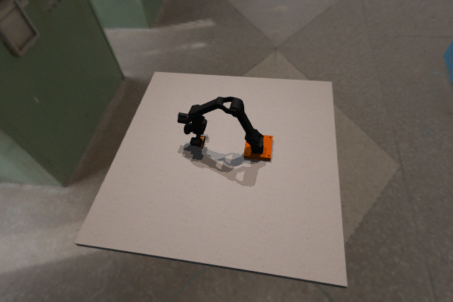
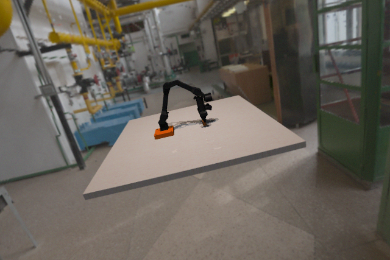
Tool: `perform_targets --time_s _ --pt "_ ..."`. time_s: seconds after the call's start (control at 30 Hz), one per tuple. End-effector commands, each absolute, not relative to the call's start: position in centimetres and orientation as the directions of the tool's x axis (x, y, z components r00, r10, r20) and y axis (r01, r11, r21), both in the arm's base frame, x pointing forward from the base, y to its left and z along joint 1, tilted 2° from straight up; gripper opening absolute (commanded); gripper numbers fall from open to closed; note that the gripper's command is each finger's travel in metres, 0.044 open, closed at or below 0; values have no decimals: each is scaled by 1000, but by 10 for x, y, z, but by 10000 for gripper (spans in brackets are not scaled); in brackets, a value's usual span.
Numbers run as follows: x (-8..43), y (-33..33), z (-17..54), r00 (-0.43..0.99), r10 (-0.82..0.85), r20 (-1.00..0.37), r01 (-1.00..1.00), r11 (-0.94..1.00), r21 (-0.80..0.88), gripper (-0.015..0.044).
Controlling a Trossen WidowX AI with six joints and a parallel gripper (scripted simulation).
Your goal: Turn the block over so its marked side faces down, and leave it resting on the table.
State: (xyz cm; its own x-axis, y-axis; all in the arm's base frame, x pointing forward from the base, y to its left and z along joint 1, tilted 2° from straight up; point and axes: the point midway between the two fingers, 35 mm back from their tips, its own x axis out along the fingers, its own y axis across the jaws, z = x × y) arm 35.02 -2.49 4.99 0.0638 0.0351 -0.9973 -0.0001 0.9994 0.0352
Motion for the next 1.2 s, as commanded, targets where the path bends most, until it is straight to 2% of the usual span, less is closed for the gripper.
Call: perform_targets --time_s 0.0,0.1,0.3,1.0,1.17 --pt "347 -25 38 46 31 -998 4 1000 31 440" --pt "347 -25 38 46 31 -998 4 1000 31 440" --pt "347 -25 38 46 31 -998 4 1000 31 282" --pt "347 -25 38 46 31 -998 4 1000 31 143" --pt "346 -26 63 46 30 -998 4 1000 31 11"
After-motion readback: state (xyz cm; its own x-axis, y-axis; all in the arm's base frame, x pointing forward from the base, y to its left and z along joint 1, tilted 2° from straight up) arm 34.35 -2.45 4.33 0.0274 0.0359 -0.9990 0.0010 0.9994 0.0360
